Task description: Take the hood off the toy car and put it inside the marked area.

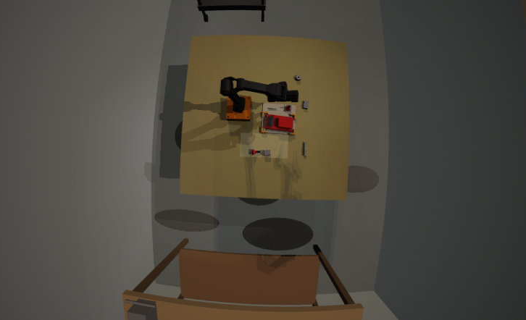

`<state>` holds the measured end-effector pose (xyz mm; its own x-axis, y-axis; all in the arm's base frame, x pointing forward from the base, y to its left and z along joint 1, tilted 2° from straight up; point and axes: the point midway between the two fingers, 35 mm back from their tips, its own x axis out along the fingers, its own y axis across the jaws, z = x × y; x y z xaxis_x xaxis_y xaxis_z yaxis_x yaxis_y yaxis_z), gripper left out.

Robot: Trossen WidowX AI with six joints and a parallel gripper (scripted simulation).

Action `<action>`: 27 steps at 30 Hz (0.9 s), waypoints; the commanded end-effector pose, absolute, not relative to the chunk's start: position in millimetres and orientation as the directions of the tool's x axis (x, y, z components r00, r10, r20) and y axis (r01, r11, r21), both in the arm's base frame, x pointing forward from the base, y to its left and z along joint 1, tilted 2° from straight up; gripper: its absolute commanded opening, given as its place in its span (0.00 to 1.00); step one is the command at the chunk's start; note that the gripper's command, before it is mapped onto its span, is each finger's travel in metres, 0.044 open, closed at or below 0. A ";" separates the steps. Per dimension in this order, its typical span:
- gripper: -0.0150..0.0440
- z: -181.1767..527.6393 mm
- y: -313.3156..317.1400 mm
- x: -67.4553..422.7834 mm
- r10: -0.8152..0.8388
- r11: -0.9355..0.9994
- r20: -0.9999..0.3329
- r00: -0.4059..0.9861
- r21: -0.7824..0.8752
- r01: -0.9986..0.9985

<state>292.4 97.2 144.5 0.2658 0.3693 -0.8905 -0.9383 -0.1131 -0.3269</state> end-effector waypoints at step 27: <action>1.00 89.6 -26.5 349.0 -0.024 0.995 -0.999 0.045 -0.028 -0.094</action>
<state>346.9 -24.2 90.5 0.0531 -0.0130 -0.9985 -0.1285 0.9915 -0.0198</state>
